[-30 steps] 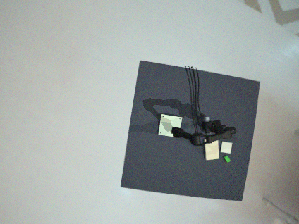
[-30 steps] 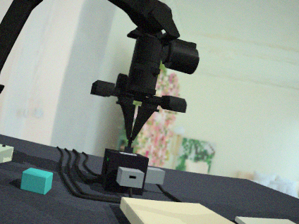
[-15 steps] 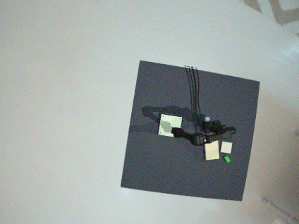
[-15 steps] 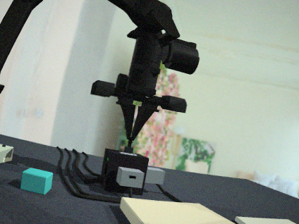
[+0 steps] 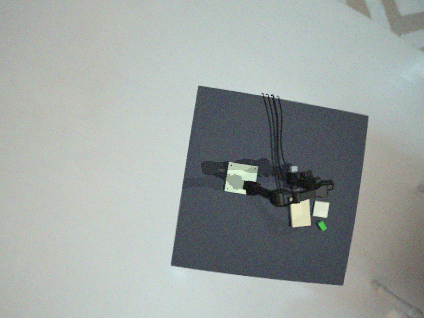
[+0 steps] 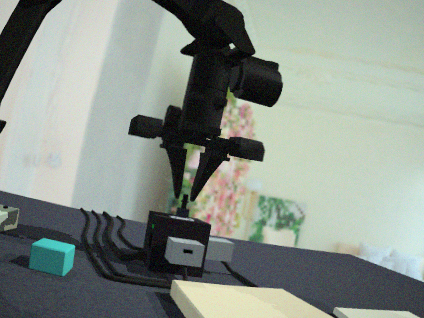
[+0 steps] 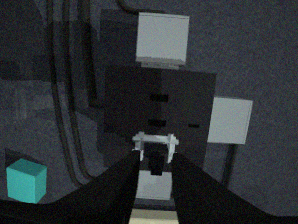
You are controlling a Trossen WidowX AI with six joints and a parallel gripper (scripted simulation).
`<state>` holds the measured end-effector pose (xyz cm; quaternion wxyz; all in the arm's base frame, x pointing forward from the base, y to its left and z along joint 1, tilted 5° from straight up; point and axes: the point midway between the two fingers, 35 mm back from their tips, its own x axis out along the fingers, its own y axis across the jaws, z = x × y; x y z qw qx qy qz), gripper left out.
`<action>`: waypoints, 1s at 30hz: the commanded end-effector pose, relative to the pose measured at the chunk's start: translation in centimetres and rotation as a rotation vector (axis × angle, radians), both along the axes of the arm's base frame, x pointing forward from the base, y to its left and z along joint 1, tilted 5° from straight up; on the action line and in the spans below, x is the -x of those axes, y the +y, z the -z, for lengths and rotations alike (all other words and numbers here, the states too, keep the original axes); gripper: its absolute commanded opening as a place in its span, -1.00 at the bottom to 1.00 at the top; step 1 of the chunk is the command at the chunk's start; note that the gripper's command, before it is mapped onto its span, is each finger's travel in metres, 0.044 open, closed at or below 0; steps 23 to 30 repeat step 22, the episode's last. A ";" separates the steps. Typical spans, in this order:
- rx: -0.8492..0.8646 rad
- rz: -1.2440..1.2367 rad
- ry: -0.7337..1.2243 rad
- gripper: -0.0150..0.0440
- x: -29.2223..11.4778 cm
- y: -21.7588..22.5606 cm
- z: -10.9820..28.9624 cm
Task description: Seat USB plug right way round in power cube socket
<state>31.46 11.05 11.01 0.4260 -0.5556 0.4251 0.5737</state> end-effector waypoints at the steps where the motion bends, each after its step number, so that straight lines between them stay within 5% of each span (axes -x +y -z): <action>1: 0.000 0.000 0.000 -0.17 0.0 0.0 0.0; 30: 0.000 0.000 0.000 -0.17 0.0 0.1 -1.1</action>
